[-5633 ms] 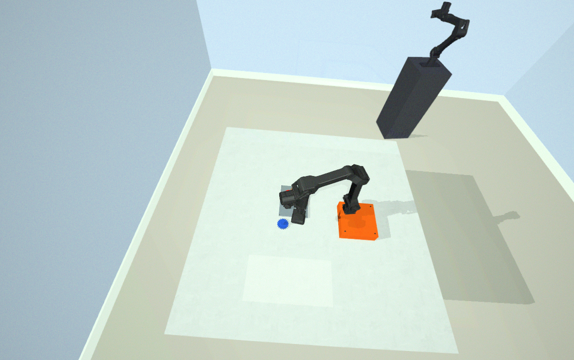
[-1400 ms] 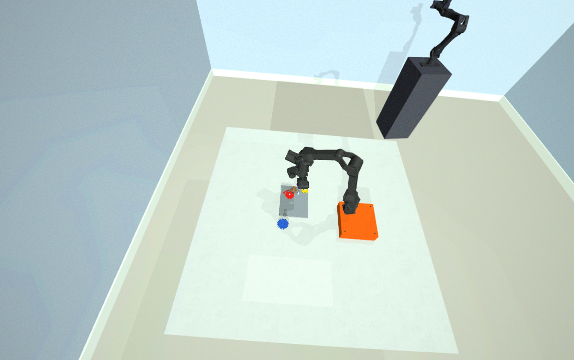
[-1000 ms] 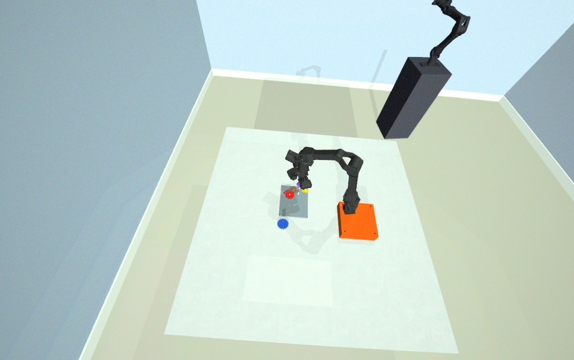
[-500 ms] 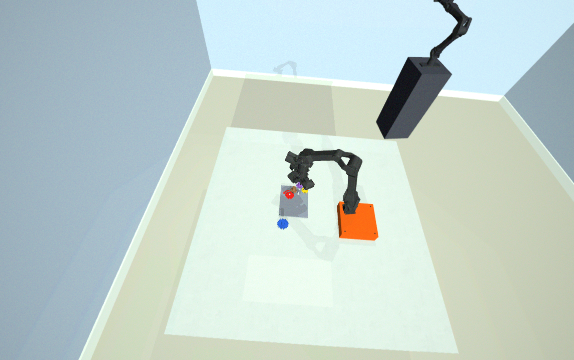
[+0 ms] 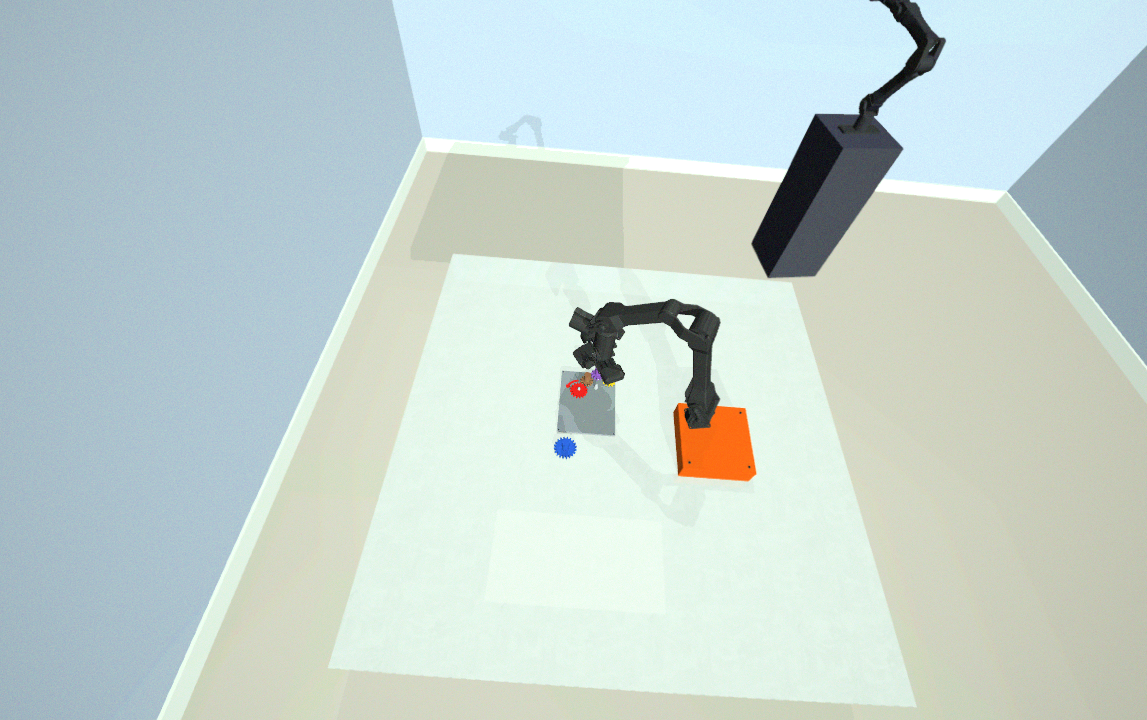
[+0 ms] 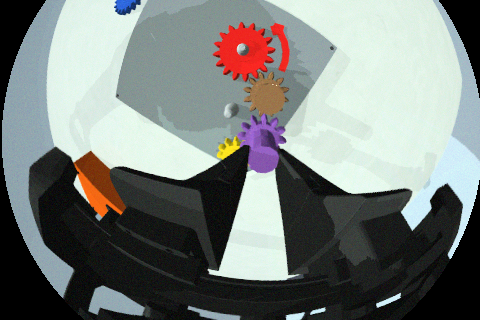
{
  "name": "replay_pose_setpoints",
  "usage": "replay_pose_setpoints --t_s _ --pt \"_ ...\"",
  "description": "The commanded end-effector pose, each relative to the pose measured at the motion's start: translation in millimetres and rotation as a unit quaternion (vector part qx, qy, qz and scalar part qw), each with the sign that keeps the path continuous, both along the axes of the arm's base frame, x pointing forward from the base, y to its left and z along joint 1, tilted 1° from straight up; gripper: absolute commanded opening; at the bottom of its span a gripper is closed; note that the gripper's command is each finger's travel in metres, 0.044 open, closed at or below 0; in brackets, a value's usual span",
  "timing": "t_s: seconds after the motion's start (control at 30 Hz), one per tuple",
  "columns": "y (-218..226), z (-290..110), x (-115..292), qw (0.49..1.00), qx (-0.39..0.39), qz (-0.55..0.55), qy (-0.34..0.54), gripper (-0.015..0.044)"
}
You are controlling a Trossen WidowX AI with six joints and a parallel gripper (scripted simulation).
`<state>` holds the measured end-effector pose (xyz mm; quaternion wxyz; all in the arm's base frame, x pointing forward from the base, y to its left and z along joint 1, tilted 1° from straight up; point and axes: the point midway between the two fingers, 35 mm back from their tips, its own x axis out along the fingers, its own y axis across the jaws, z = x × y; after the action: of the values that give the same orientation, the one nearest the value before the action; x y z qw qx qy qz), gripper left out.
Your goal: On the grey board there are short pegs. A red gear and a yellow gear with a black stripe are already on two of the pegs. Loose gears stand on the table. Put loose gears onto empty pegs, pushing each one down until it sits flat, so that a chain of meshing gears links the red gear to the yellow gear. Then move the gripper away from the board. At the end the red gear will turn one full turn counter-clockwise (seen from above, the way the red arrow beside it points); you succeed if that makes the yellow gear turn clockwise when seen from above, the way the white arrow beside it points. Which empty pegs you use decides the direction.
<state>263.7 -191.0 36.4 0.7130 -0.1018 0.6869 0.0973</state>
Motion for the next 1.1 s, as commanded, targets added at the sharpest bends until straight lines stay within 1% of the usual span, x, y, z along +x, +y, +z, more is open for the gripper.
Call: replay_pose_setpoints --t_s 0.0,0.27,0.37,0.57,1.07 --pt "0.7 -6.4 -0.9 0.999 0.002 -0.044 0.002 0.0000" --pt "0.2 -10.1 -1.4 0.989 0.005 -0.148 0.002 0.0000" --pt "0.0 -10.8 -1.0 0.989 0.005 -0.145 0.002 0.0000" --pt "0.5 -11.0 -0.4 0.996 0.003 -0.092 0.002 0.0000" --pt "-0.2 -14.0 -1.1 0.995 -0.003 0.096 0.002 0.0000"
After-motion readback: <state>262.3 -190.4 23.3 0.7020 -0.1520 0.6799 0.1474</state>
